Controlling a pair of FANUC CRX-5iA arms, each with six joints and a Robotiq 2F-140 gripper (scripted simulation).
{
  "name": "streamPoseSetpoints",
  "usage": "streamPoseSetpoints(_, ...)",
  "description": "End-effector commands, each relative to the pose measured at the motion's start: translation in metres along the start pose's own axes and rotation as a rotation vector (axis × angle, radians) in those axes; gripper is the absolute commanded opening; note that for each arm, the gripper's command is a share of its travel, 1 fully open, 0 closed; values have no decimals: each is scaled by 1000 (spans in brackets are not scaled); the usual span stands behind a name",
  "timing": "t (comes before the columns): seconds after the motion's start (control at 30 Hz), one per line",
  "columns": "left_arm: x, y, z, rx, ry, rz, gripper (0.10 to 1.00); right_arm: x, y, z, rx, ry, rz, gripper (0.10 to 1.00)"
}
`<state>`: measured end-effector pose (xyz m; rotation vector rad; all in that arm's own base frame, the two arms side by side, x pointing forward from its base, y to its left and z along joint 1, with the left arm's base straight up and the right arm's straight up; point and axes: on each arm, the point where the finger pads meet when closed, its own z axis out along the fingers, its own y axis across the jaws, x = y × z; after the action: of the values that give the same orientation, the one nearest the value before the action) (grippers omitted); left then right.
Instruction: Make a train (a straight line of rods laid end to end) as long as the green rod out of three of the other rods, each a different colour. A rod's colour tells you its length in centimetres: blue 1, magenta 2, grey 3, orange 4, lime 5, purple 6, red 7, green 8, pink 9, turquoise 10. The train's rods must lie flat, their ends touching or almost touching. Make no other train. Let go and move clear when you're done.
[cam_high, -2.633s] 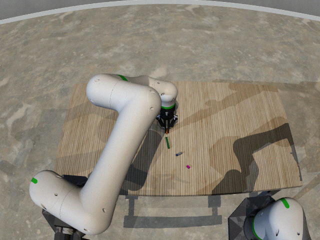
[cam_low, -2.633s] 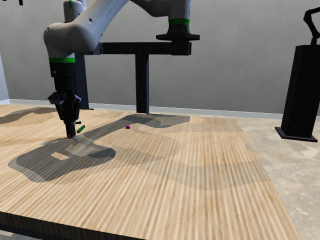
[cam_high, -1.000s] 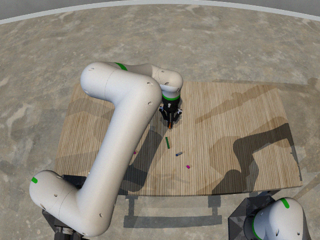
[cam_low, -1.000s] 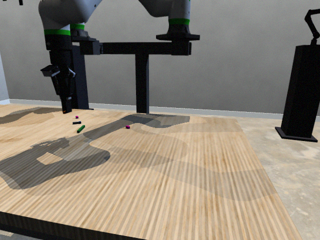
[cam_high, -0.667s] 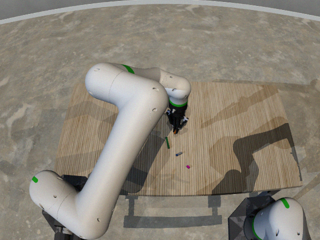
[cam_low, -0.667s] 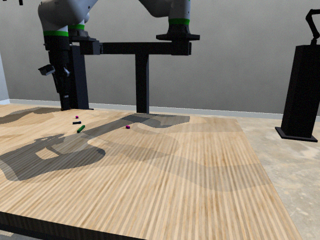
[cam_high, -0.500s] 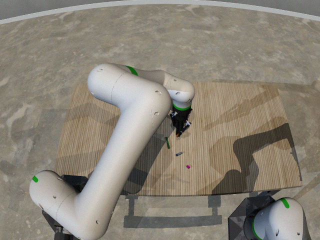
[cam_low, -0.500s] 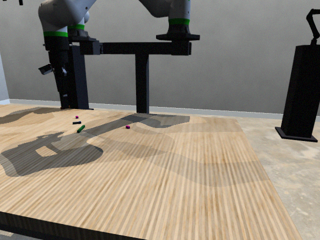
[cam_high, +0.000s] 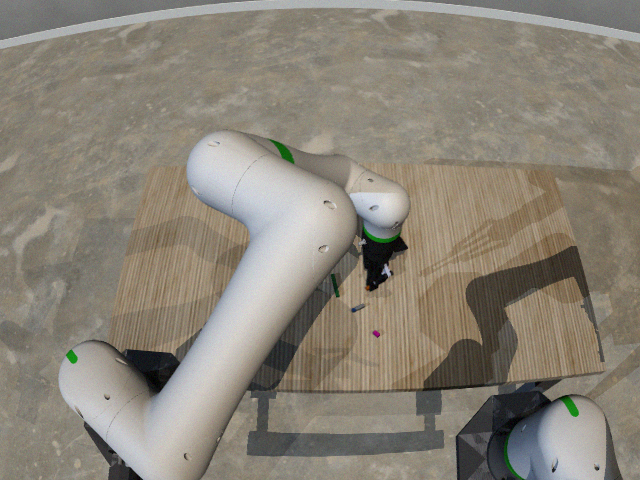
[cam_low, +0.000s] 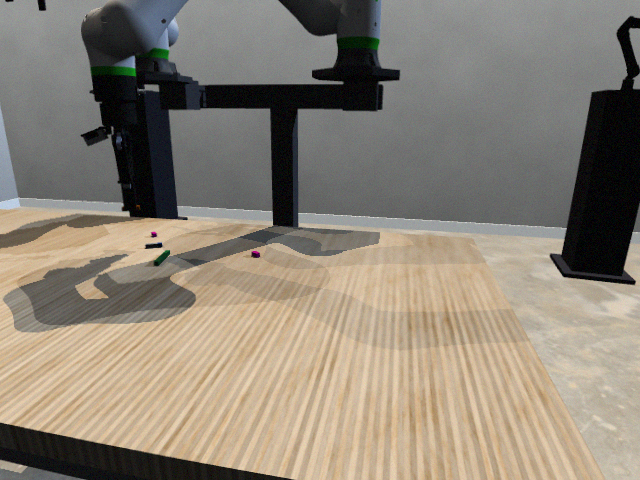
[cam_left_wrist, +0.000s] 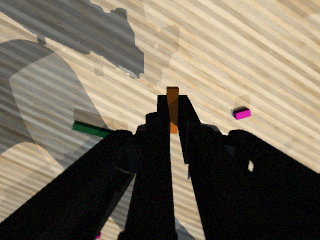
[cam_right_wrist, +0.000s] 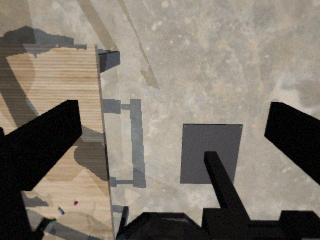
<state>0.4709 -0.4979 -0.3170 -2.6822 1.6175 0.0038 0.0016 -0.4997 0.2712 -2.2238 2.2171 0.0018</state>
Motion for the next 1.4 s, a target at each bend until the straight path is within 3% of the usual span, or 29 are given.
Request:
streamPoseSetpoints(0.0,2,5,-2,-6,9,32,124,0,0,-1,0,2,0,1000)
streamPoseSetpoints(0.5,2,5,3,-6,9,32,124,0,0,-1,0,2,0,1000)
streamPoseSetpoints(0.83,2,5,30,-6,9,32,124,0,0,-1,0,2,0,1000)
streamPoseSetpoints(1.17,3,5,72,-6,9,32,124,0,0,-1,0,2,0,1000)
streamPoseSetpoints(1.37,3,5,83,-6,9,32,124,0,0,-1,0,2,0,1000)
